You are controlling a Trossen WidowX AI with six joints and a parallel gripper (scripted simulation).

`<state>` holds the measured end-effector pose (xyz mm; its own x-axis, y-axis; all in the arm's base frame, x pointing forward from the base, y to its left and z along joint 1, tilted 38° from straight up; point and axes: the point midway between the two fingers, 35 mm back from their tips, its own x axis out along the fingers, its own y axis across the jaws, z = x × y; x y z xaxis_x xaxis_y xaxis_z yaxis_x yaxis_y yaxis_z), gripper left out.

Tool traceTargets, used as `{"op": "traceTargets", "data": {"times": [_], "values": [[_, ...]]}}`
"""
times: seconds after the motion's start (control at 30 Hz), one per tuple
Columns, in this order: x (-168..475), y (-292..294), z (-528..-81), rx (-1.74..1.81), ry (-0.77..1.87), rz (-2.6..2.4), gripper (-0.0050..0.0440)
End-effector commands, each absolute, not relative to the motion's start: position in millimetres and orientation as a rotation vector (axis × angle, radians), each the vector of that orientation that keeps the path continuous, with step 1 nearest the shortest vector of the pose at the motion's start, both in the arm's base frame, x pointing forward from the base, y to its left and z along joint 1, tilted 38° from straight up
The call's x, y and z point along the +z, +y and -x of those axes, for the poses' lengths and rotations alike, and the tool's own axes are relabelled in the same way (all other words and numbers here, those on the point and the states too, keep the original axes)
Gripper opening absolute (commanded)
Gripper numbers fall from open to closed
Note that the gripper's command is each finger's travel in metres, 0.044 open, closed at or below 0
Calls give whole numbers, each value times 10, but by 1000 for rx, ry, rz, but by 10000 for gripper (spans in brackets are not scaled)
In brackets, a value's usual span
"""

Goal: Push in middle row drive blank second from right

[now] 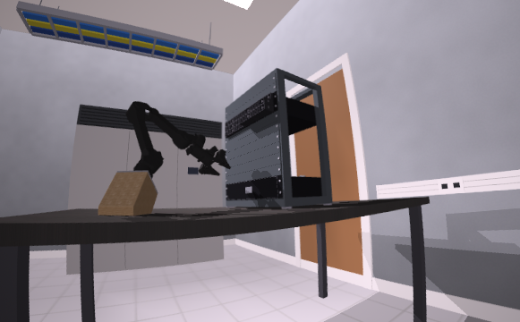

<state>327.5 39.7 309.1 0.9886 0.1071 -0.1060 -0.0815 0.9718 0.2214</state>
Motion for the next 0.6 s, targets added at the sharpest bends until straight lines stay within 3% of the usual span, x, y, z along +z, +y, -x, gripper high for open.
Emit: {"op": "traceTargets", "data": {"times": [0.0,0.57], "values": [[3167,278,-3230,80,50,-159,440],[3226,15,-3162,5,-45,-9,440]]}}
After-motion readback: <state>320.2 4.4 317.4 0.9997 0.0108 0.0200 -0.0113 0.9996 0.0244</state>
